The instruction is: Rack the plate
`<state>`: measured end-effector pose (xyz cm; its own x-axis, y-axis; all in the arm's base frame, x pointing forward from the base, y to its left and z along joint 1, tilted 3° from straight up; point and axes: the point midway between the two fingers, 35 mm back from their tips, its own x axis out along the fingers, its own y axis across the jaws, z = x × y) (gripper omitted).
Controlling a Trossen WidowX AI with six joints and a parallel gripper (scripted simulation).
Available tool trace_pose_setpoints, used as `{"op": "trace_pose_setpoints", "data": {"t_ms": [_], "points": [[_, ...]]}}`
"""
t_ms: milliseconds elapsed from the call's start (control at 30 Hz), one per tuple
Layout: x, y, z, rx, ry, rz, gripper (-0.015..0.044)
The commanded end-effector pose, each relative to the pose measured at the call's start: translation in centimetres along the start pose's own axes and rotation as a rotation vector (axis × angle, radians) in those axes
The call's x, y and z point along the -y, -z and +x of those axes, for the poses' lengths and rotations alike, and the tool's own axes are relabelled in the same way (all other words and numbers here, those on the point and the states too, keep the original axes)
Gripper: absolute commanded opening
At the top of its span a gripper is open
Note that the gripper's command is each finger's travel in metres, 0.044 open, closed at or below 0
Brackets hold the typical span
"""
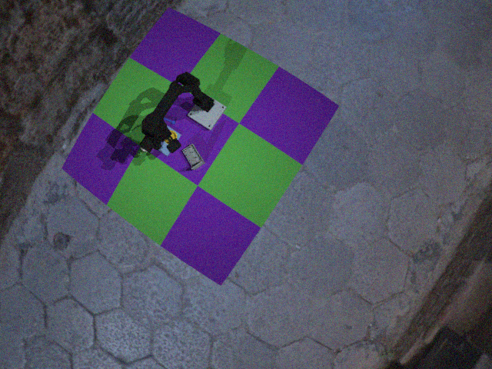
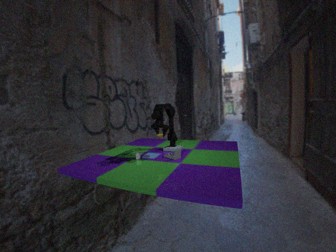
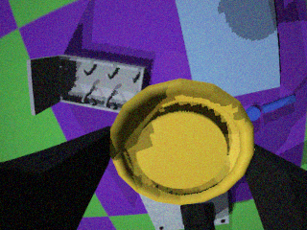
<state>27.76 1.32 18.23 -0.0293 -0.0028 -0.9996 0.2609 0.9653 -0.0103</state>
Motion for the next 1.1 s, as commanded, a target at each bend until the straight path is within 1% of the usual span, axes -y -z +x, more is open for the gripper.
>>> {"op": "trace_pose_setpoints", "data": {"t_ms": [0, 200, 267, 667, 1067], "points": [[-1.1, 1.7, 0.1, 0.004, -0.005, 0.078, 0.0], [-1.1, 1.7, 0.1, 0.003, -0.008, 0.074, 0.0], [-1.3, 1.6, 0.6, -0.007, -0.032, 0.045, 0.0], [-3.1, 0.8, 4.4, -0.043, -0.272, -0.22, 0.0], [-4.3, 0.4, 7.5, 0.018, -0.517, -0.467, 0.0]]}}
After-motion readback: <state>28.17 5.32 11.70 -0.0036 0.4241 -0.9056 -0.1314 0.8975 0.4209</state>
